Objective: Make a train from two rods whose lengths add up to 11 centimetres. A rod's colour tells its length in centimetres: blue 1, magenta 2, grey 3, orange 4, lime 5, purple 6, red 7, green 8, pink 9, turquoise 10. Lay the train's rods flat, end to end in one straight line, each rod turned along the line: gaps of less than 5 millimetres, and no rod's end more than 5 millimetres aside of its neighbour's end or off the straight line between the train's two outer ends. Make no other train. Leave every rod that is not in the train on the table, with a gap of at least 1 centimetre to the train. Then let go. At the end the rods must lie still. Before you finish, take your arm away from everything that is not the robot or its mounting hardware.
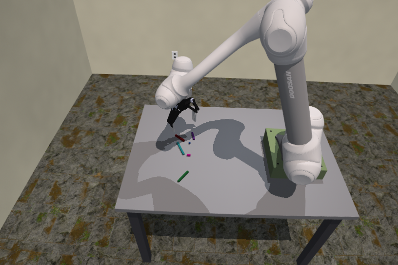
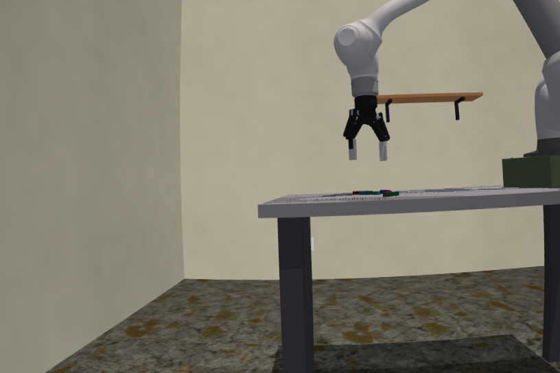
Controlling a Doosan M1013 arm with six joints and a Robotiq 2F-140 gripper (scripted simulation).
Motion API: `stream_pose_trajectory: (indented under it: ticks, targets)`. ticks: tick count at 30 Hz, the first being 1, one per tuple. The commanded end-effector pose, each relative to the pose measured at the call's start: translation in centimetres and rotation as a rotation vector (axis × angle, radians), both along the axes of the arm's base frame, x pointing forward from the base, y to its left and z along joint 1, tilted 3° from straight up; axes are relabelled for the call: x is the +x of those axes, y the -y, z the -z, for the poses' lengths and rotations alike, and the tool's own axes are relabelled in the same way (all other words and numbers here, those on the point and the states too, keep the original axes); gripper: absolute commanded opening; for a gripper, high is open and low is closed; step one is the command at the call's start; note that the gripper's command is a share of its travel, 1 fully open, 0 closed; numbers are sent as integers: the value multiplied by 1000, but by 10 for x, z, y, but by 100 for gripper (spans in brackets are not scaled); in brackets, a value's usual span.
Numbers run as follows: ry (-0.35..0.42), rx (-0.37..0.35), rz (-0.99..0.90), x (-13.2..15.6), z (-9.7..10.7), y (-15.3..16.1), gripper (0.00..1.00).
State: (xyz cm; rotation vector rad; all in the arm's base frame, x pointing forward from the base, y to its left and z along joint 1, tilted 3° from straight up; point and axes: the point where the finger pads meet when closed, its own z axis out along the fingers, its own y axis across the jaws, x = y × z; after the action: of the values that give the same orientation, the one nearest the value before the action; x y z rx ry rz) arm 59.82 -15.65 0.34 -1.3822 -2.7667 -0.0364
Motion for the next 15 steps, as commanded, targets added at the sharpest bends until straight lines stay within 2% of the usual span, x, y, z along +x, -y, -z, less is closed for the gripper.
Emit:
stream_pose_trajectory:
  ticks: [1,6,8,10,15]
  targets:
    - [-11,-13,167,-3,11,7,100]
    - [-20,-20,383,-5,23,17,100]
    - [-20,-20,383,-5,23,17,100]
    - [-26,-25,518,-6,30,24,100]
    - [-32,-31,687,-8,39,32,100]
